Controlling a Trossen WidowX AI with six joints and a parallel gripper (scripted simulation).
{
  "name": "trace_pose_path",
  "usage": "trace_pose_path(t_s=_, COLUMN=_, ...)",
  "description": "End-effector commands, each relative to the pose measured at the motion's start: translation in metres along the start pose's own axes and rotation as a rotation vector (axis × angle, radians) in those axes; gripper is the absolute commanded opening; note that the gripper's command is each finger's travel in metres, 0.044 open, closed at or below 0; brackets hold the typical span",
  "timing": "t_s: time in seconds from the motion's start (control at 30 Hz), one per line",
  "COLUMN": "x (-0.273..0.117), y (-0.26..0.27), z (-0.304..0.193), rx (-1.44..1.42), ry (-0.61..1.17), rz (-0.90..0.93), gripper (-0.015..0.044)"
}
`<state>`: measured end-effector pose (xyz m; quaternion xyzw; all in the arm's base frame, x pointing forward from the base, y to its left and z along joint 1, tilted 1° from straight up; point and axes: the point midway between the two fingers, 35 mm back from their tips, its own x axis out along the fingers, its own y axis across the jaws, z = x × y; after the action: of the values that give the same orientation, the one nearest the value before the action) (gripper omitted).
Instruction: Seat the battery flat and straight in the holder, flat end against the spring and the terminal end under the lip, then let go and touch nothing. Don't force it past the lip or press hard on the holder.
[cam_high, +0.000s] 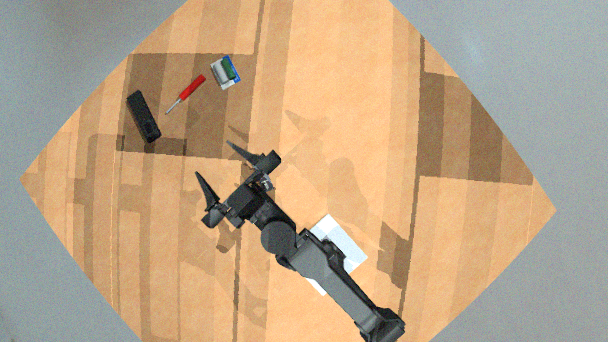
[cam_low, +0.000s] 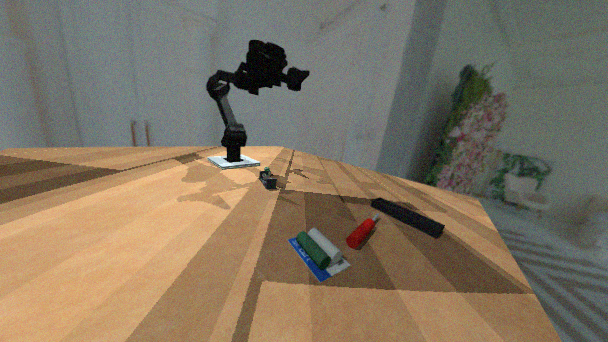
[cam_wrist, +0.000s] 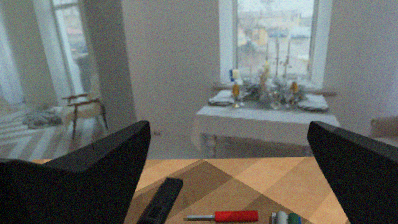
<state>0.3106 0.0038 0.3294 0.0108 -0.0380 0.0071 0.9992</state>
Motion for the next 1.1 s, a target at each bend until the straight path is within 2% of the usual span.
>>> trace_pose_path(t_s=0.0, x=0.001, y=0.001, z=-0.004, rx=0.009, ry=0.019, rz=0.002, gripper=0.0374)
trace_pose_path(t_s=0.07, x=0.007, y=0.006, z=-0.037, rx=0.078, ry=0.168, rz=0.01, gripper=0.0321)
trace_pose_path(t_s=0.2, x=-0.005, y=0.024, z=-0.134, rx=0.264, ry=0.641, rz=-0.032, gripper=0.0226)
trace_pose_path(t_s=0.37, x=-0.067, y=0.036, z=-0.217, rx=0.393, ry=1.186, rz=-0.225, gripper=0.0226)
trace_pose_path(t_s=0.5, x=-0.126, y=0.036, z=-0.243, rx=0.401, ry=1.528, rz=-0.451, gripper=0.0226)
trace_pose_path(t_s=1.07, x=-0.133, y=0.036, z=-0.256, rx=0.397, ry=1.566, rz=-0.483, gripper=0.0226)
